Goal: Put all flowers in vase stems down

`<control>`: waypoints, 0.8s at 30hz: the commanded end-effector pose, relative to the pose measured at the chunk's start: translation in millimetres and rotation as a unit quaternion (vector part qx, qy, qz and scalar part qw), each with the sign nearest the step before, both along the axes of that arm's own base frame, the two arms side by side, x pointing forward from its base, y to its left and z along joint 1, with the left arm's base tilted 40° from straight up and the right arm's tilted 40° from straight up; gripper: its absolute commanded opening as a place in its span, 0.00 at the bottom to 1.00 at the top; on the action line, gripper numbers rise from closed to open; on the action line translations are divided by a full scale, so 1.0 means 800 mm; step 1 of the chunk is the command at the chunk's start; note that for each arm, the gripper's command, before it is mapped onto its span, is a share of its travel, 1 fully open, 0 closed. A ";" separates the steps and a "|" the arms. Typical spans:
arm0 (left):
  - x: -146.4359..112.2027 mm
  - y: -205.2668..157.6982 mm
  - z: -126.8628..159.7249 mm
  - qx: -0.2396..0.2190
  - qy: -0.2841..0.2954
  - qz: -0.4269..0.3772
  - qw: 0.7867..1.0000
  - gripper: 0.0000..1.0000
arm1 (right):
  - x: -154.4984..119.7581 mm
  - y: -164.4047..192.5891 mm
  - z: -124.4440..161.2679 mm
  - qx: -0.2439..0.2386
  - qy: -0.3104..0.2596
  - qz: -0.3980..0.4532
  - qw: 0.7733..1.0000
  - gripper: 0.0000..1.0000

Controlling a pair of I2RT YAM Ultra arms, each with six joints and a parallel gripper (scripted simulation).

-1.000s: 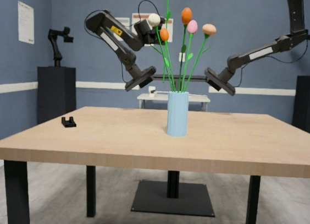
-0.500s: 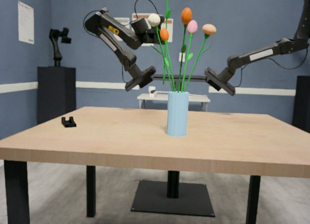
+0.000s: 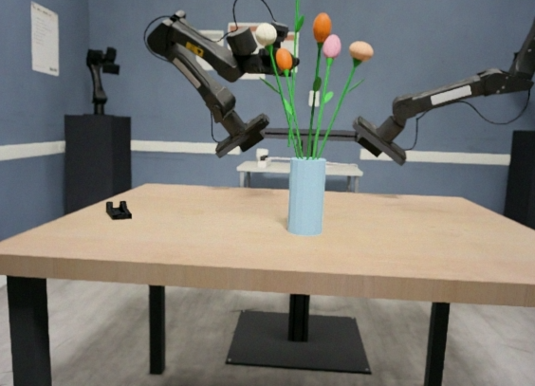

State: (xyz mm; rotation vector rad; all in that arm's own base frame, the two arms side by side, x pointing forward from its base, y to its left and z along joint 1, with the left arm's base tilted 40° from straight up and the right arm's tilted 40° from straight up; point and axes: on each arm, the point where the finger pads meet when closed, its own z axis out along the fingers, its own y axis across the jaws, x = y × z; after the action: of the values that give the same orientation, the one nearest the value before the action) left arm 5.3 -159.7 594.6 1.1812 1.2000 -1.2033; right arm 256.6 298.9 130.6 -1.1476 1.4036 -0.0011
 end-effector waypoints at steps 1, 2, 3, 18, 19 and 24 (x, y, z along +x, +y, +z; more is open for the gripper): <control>-0.007 0.003 -0.002 0.008 0.004 -0.012 1.000 0.30 | 0.015 0.029 0.010 -0.004 0.016 0.052 0.999 0.00; -0.007 0.005 -0.002 0.008 0.005 -0.012 1.000 0.30 | 0.021 0.032 0.011 -0.006 0.020 0.057 0.998 0.00; -0.007 0.005 -0.002 0.008 0.005 -0.012 1.000 0.30 | 0.021 0.032 0.011 -0.006 0.020 0.057 0.998 0.00; -0.008 0.013 0.006 -0.006 0.003 -0.014 1.000 0.30 | 0.050 0.043 0.013 -0.017 0.045 0.088 0.995 0.00; -0.008 0.013 0.006 -0.006 0.003 -0.014 1.000 0.30 | 0.056 0.045 0.014 -0.018 0.049 0.093 0.994 0.00; -0.007 0.013 0.006 -0.006 0.003 -0.014 1.000 0.30 | 0.074 0.052 0.017 -0.024 0.063 0.110 0.992 0.00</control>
State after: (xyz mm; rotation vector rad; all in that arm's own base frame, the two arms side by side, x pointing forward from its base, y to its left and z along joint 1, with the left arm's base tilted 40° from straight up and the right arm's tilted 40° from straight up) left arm 0.4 -155.3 590.9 1.2122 1.2029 -1.2170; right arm 310.2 322.6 135.3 -1.2897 1.4251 0.1298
